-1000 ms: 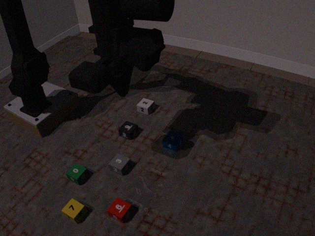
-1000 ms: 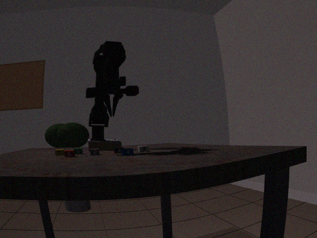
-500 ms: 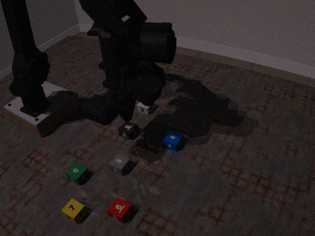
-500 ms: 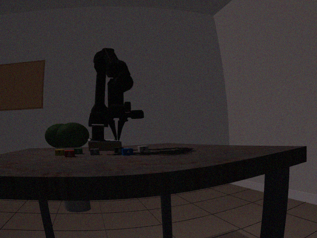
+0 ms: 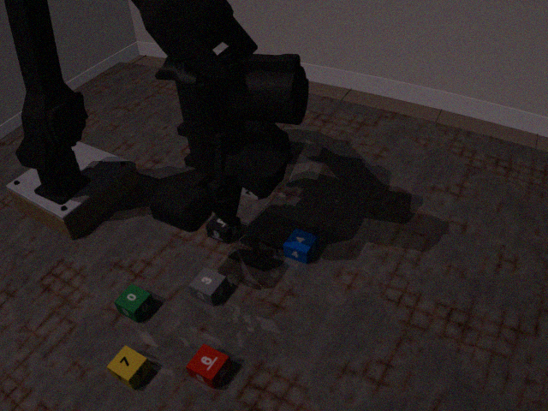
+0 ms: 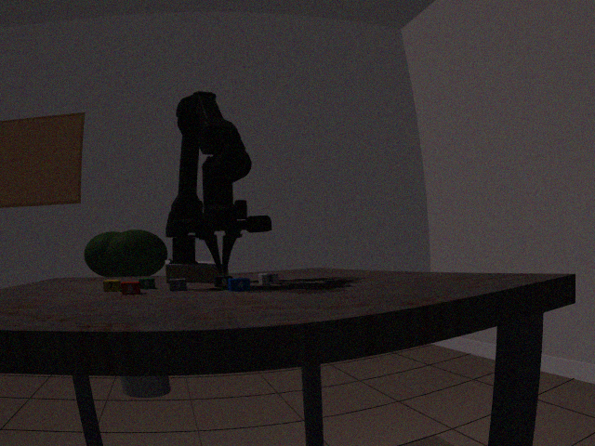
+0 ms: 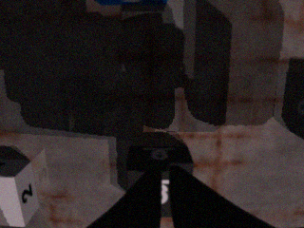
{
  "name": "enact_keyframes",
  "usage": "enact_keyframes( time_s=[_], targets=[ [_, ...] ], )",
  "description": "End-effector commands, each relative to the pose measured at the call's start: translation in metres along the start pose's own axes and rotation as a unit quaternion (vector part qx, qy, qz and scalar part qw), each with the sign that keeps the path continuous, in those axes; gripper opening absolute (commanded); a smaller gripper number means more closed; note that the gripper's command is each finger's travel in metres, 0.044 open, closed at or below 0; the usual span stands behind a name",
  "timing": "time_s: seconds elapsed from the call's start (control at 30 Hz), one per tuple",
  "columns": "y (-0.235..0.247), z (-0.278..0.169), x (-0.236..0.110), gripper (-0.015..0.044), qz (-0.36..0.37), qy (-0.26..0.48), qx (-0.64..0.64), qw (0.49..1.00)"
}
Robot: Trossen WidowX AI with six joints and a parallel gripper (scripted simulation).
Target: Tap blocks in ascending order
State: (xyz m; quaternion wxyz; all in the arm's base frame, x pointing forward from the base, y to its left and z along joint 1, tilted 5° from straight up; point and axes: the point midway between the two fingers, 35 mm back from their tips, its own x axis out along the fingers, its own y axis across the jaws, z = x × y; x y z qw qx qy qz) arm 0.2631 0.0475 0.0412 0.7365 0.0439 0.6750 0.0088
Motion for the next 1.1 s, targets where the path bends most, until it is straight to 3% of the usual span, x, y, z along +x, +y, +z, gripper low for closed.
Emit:
enact_keyframes(
  time_s=[0.0,0.27,0.37,0.5,0.6,0.87,0.97,1.07],
  targets=[
    [-0.001,-0.002,0.008,0.002,-0.003,0.003,0.002,1.0],
    [-0.001,-0.002,0.012,0.002,-0.003,0.003,0.002,1.0],
    [-0.001,-0.002,-0.015,0.002,-0.003,0.002,0.002,1.0],
    [-0.001,-0.002,-0.019,0.002,-0.003,0.003,0.002,1.0],
    [0.019,0.002,-0.03,0.0099,-0.002,0.003,0.002,1.0],
    [0.13,-0.012,-0.095,0.0309,0.004,0.004,0.002,1.0],
    [0.139,-0.016,-0.101,0.0387,0.004,0.004,0.002,1.0],
    [0.139,-0.016,-0.101,0.04,0.004,0.004,0.002,1.0]
  ],
)
